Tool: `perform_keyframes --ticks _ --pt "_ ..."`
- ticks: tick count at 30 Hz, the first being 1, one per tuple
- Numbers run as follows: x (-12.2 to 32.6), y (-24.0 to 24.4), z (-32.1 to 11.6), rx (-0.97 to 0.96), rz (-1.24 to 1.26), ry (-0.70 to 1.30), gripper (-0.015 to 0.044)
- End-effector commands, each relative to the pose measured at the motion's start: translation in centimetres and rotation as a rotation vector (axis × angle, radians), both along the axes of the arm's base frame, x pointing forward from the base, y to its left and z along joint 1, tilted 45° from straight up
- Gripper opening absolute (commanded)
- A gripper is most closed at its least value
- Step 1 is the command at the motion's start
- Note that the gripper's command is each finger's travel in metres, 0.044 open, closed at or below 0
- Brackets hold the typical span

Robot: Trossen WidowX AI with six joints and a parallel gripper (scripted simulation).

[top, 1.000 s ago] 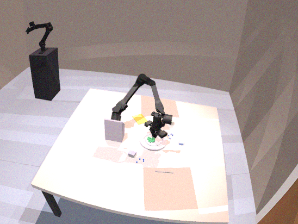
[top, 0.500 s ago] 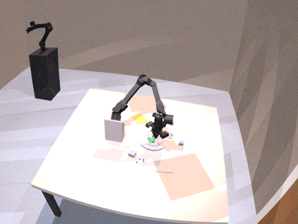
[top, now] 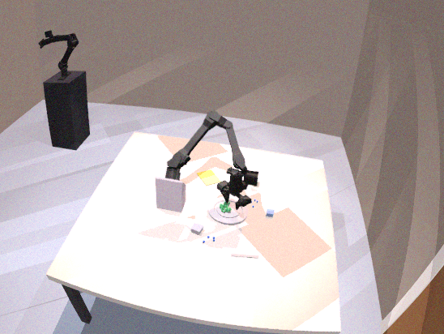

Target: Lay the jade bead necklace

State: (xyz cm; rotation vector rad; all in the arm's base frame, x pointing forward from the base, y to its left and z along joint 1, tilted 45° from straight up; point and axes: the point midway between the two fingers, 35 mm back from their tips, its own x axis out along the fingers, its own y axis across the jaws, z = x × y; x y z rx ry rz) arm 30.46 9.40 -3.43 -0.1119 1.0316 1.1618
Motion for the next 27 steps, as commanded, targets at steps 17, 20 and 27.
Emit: perform_keyframes --ticks 17,20,27 --pt "-0.09 -0.49 0.46 0.003 0.001 0.004 0.0440" --pt "-0.09 -0.49 0.46 0.003 0.001 0.004 0.0440" --pt "-0.09 -0.49 0.46 0.003 0.001 0.004 0.0440"
